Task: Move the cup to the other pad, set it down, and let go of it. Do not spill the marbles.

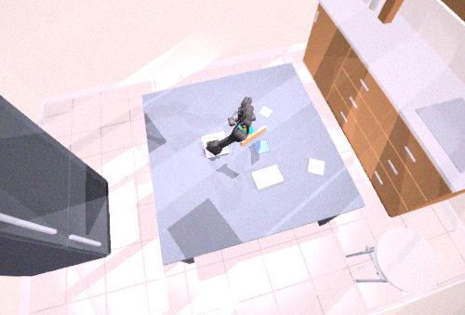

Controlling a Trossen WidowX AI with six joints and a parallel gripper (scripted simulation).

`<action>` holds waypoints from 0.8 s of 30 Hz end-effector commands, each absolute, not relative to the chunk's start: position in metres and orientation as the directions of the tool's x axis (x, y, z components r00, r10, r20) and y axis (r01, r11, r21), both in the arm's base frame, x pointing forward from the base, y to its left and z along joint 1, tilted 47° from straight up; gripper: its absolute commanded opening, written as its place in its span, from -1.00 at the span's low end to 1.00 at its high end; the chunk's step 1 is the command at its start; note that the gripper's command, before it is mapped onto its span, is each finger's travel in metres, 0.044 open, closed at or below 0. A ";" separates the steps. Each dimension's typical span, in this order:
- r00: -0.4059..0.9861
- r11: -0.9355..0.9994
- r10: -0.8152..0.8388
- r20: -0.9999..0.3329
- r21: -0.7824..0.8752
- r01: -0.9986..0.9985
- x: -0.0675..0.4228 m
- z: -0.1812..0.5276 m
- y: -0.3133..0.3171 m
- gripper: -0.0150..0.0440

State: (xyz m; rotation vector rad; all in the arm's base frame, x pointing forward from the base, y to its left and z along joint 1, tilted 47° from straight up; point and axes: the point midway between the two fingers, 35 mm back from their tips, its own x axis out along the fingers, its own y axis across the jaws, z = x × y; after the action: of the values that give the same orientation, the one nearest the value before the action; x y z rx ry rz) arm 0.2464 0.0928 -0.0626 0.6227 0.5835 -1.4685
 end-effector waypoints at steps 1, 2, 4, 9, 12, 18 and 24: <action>0.025 0.012 -0.719 -0.694 0.023 1.000 0.246 -0.067 0.088 -0.49; 0.025 0.012 -0.719 -0.694 0.023 1.000 0.246 -0.068 0.087 -0.49; 0.025 0.012 -0.719 -0.694 0.023 1.000 0.245 -0.070 0.085 -0.49; 0.025 0.012 -0.720 -0.694 0.023 1.000 0.245 -0.074 0.080 -0.49; 0.023 0.005 -0.717 -0.697 0.028 1.000 0.246 -0.072 0.082 -0.49; 0.023 0.005 -0.717 -0.697 0.028 1.000 0.246 -0.072 0.082 -0.49; 0.023 0.005 -0.717 -0.697 0.028 1.000 0.246 -0.072 0.082 -0.31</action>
State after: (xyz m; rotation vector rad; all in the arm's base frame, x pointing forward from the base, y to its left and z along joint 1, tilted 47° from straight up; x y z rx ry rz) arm 0.2456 0.0819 -0.0722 0.6200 0.5828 -1.4694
